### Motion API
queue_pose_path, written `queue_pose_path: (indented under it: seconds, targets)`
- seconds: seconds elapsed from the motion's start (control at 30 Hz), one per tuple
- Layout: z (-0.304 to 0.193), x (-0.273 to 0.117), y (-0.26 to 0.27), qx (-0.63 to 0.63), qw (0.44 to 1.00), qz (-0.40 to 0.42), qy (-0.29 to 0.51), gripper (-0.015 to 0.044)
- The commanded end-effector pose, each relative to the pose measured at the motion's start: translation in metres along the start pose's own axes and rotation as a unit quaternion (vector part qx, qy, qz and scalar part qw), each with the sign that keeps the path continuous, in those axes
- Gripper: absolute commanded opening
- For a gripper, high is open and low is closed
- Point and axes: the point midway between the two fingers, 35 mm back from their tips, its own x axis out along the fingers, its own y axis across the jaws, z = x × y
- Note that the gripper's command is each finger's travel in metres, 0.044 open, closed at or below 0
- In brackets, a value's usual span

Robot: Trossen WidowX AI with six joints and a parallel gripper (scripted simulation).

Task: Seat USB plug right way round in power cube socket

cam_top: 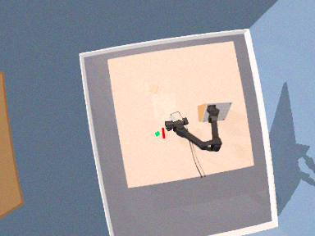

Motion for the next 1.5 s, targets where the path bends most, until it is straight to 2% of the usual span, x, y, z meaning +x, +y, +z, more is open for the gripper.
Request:
queue_pose_path:
  seconds: [0.0, 1.47]
  targets:
    - [0.0004, 0.0011, 0.0004, 0.003, 1.000, 0.000, -0.003, 0.0000]
    - [-0.0001, 0.0063, 0.0004, 0.003, 1.000, 0.000, -0.003, 0.0000]
